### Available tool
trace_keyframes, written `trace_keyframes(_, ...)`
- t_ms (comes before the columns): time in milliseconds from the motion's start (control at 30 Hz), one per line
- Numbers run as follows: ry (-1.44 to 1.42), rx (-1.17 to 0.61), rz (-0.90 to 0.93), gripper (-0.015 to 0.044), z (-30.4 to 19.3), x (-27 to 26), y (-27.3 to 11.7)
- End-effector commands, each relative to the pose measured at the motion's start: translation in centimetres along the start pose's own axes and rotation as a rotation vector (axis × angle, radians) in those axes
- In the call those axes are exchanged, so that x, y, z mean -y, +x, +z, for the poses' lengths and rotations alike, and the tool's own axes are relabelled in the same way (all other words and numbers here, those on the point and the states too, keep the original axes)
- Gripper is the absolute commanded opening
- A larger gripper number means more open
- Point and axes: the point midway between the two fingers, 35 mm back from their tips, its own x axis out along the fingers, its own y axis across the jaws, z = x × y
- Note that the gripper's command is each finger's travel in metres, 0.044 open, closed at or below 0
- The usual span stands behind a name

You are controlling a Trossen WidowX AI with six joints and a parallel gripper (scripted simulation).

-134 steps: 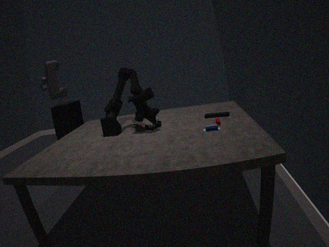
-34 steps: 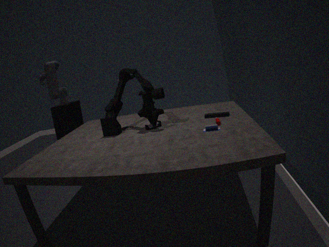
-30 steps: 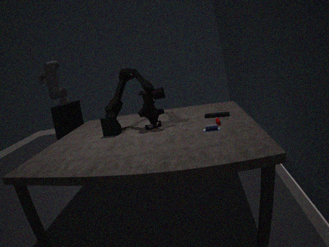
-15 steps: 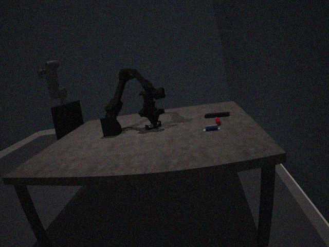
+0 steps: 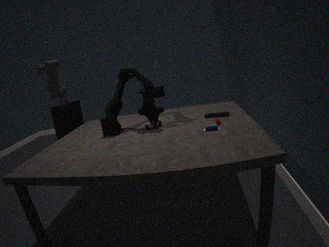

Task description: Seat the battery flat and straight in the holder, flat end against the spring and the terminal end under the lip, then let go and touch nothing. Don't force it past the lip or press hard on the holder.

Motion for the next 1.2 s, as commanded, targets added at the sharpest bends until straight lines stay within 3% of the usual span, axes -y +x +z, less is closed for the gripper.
trace_keyframes(0, -0.010, -0.004, 0.008, 0.0170, -0.3, -0.1, -0.5)
trace_keyframes(133, -0.010, -0.004, 0.008, 0.0170, -0.3, -0.1, -0.5)
trace_keyframes(467, -0.009, -0.001, 0.010, 0.0433, -0.4, -0.5, -7.2)
trace_keyframes(1167, -0.009, -0.001, 0.010, 0.0440, -0.2, -0.5, -7.8)
